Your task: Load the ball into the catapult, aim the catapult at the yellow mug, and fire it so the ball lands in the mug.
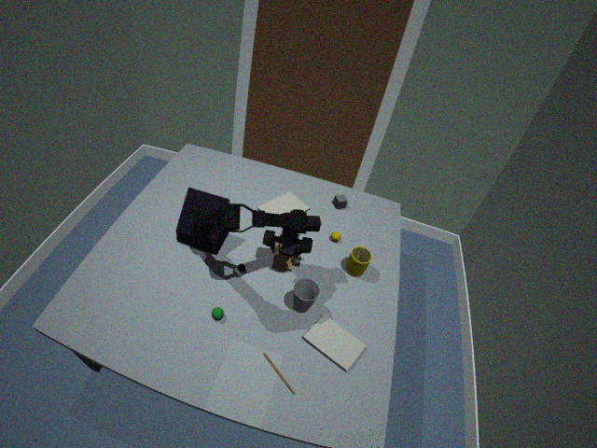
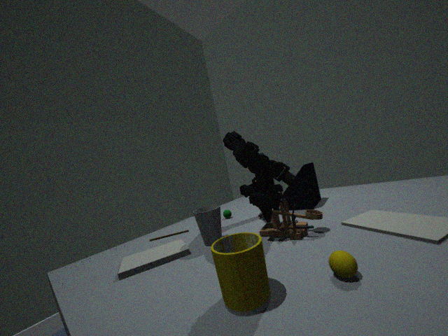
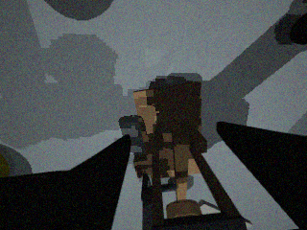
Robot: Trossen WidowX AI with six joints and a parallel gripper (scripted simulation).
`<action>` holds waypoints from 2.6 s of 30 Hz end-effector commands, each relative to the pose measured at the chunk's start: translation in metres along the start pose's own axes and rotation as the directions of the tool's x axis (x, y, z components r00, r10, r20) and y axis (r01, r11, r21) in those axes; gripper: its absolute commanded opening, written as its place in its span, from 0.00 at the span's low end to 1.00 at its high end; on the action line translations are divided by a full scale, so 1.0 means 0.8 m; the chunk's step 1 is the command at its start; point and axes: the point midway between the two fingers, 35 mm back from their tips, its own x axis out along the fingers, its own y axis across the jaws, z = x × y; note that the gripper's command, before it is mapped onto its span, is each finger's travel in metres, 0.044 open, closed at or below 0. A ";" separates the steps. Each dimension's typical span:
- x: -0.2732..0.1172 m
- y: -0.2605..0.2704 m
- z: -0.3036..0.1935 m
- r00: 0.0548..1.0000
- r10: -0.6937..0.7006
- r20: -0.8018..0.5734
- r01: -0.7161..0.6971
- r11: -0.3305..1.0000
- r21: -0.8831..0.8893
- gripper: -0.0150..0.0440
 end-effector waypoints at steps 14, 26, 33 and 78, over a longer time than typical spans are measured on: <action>0.019 -0.002 0.001 1.000 -0.003 0.002 0.003 1.000 0.000 0.82; 0.019 -0.002 0.001 1.000 -0.003 0.002 0.003 1.000 0.000 0.45; -0.044 -0.002 0.000 1.000 -0.005 0.000 0.005 1.000 -0.004 0.25; -0.019 0.024 -0.010 1.000 -0.002 0.003 0.004 0.707 -0.707 0.25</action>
